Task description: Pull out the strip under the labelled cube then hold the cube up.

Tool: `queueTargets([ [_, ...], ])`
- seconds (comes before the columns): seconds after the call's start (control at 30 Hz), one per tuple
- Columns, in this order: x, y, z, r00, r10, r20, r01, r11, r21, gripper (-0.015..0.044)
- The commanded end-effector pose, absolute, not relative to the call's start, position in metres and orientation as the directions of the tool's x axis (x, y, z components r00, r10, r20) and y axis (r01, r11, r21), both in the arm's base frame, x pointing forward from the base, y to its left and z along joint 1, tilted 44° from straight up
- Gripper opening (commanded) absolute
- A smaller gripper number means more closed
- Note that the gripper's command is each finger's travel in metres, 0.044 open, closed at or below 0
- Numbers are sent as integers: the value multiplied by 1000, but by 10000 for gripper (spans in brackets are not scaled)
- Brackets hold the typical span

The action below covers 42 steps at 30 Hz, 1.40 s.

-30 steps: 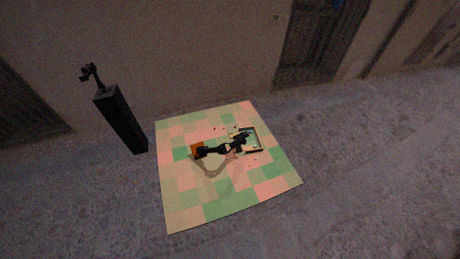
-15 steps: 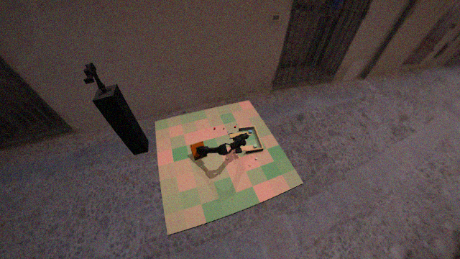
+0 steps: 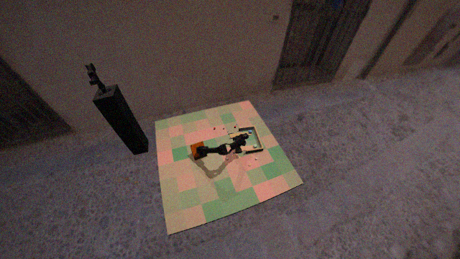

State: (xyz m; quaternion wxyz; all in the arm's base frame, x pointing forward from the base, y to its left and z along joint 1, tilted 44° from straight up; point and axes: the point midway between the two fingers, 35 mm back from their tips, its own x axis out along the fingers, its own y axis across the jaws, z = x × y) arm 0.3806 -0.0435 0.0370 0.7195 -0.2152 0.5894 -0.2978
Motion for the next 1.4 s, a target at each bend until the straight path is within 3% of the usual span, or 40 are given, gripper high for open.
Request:
queueTargets([
  [0.0, 381, -44, 37, 128, -684, -718, 172, 728, -663, 0],
  [1.37, 382, -47, 34, 128, -684, -718, 172, 728, -663, 0],
])
